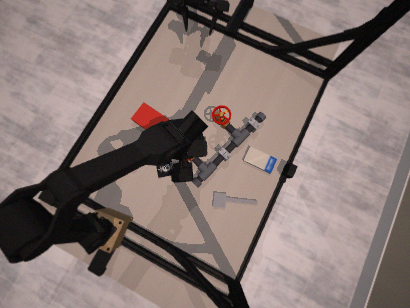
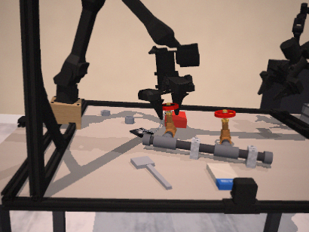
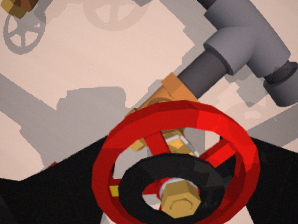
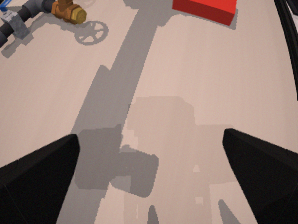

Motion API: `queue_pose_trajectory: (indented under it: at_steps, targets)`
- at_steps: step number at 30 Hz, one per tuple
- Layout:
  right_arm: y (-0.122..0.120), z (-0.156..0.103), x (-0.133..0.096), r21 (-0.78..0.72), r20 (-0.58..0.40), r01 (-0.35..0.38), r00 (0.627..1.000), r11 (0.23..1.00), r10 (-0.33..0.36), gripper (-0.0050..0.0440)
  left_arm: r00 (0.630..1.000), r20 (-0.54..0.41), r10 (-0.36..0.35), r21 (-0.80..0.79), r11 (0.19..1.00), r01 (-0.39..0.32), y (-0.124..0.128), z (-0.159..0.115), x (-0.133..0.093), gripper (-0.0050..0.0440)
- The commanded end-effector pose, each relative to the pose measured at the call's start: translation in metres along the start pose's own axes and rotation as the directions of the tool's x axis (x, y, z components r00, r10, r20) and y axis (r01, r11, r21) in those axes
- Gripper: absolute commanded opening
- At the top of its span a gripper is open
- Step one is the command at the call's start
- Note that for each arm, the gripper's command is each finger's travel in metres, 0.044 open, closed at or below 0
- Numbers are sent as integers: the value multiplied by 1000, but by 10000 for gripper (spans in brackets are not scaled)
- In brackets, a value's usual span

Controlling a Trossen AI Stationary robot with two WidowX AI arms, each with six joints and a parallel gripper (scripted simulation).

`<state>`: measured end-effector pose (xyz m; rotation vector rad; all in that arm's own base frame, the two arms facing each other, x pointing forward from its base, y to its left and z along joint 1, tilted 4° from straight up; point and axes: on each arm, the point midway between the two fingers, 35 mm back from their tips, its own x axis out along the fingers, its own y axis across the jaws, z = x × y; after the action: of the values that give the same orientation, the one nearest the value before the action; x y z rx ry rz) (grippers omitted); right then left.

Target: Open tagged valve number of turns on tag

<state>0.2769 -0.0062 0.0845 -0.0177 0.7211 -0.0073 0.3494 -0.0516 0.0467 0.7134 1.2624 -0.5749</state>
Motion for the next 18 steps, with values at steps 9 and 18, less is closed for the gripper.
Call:
queue_pose_trajectory:
  at_steps: [9,18]
  targets:
    - [0,0,0,0,0,0,1000,1000,0,400,1000,0,0,-426,905,0,0,0,0,0]
    - [0,0,0,0,0,0,1000,1000,0,400,1000,0,1,-805,594,0,0,0,0,0]
